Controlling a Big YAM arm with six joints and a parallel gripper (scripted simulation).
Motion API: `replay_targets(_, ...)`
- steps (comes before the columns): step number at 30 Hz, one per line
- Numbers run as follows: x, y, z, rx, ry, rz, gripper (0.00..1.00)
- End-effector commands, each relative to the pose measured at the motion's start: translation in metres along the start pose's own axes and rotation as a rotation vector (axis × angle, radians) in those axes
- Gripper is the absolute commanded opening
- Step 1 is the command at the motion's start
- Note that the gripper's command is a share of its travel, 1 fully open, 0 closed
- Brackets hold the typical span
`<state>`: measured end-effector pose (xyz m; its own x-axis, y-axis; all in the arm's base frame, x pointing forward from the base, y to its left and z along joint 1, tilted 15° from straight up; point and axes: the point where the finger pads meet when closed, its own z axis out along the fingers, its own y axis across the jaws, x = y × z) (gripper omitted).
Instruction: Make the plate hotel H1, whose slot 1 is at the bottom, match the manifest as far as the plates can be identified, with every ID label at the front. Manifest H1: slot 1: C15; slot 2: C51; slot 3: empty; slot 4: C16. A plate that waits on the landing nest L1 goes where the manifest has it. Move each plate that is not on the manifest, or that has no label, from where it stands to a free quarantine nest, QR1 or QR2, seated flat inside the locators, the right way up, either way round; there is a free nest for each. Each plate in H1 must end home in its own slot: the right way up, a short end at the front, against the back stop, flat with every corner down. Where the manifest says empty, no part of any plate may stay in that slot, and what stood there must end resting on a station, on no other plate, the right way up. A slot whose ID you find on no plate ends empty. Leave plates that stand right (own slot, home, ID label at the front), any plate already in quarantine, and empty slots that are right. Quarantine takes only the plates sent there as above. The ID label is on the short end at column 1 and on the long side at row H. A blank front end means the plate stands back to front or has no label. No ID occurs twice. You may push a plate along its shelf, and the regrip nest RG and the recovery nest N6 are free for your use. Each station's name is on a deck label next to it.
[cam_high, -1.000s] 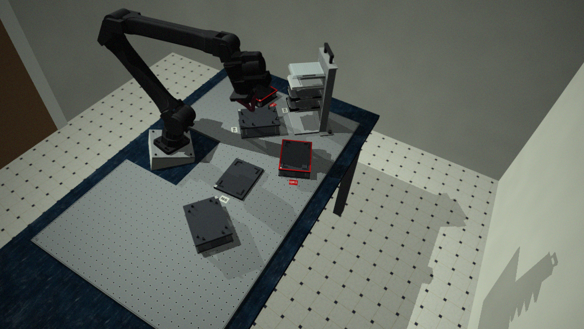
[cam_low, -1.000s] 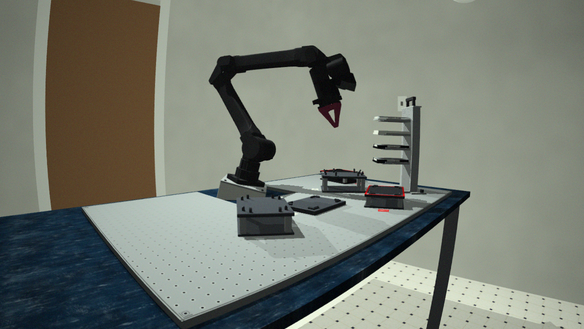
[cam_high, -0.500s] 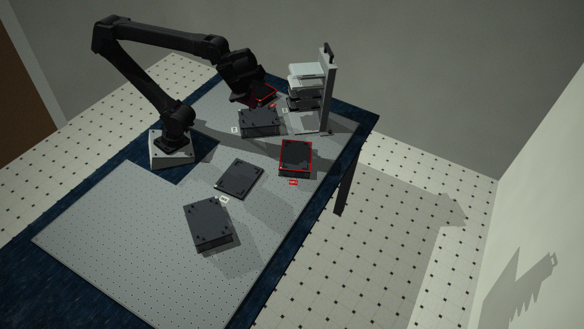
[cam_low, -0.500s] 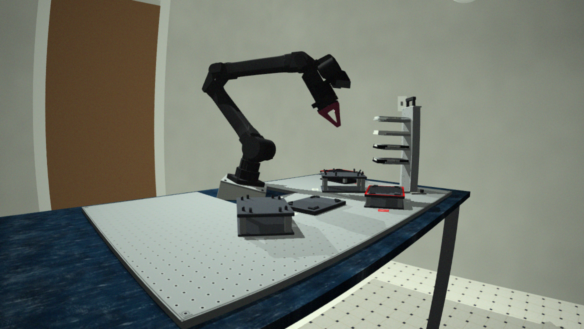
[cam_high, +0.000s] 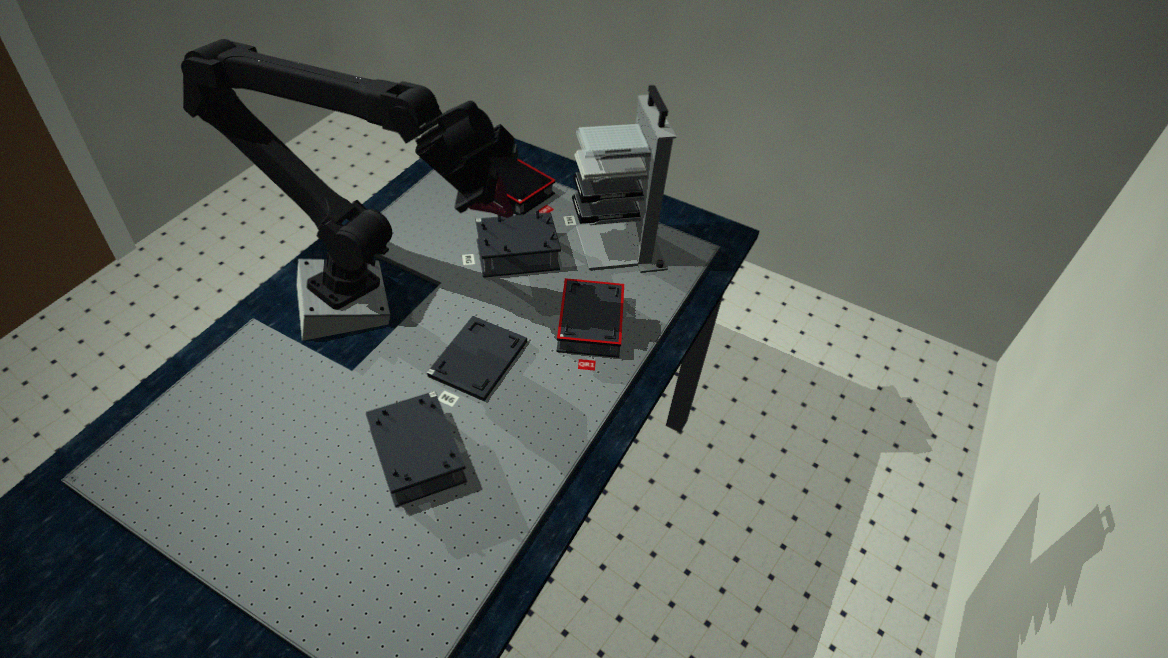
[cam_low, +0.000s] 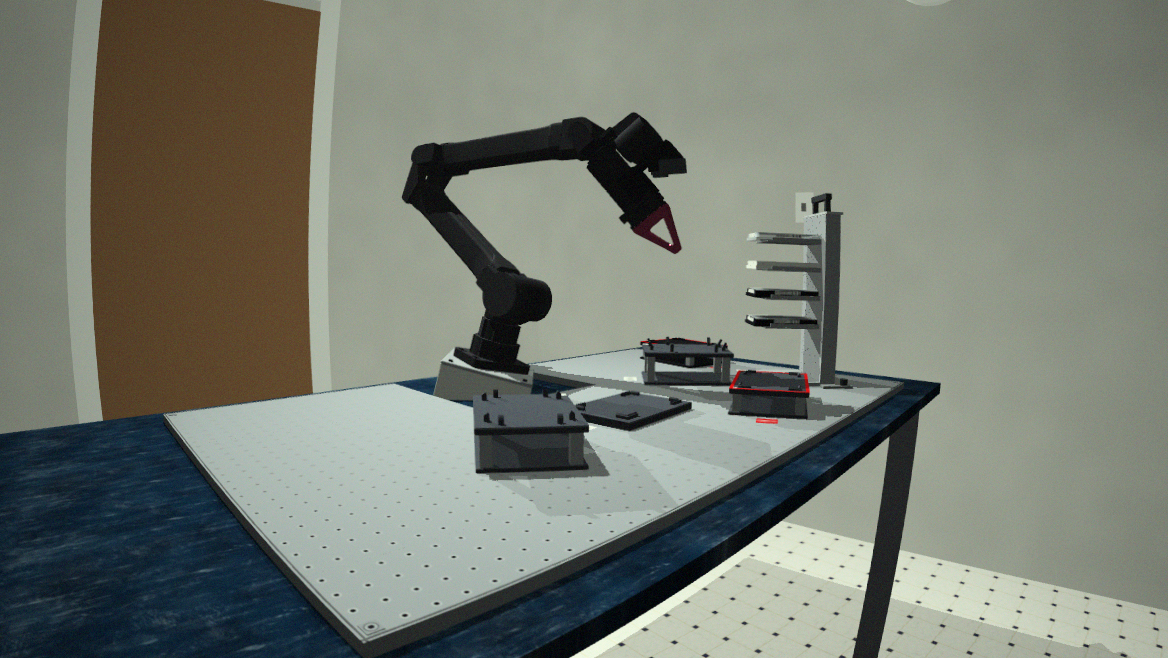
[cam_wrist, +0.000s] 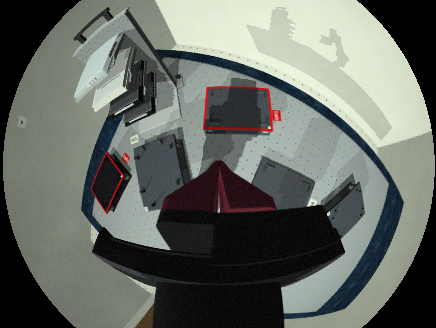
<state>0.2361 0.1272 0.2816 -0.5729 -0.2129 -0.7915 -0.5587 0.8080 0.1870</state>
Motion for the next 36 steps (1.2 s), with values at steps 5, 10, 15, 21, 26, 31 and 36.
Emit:
replay_targets(5, -0.012, -0.002, -0.008, -0.013, -0.132, -0.099, 0.00)
replay_targets(10, -0.012, -0.002, -0.008, -0.036, -0.197, -0.144, 0.00)
replay_targets(15, -0.023, 0.001, -0.017, -0.046, -0.258, -0.185, 0.00)
replay_targets(21, -0.011, -0.001, -0.009, -0.079, -0.315, -0.227, 0.00)
replay_targets(26, -0.010, 0.010, -0.007, -0.122, -0.374, -0.256, 0.00)
replay_targets(31, -0.039, 0.028, -0.030, -0.114, -0.433, -0.287, 0.00)
replay_targets(36, -0.028, 0.042, -0.021, -0.123, -0.413, -0.263, 0.00)
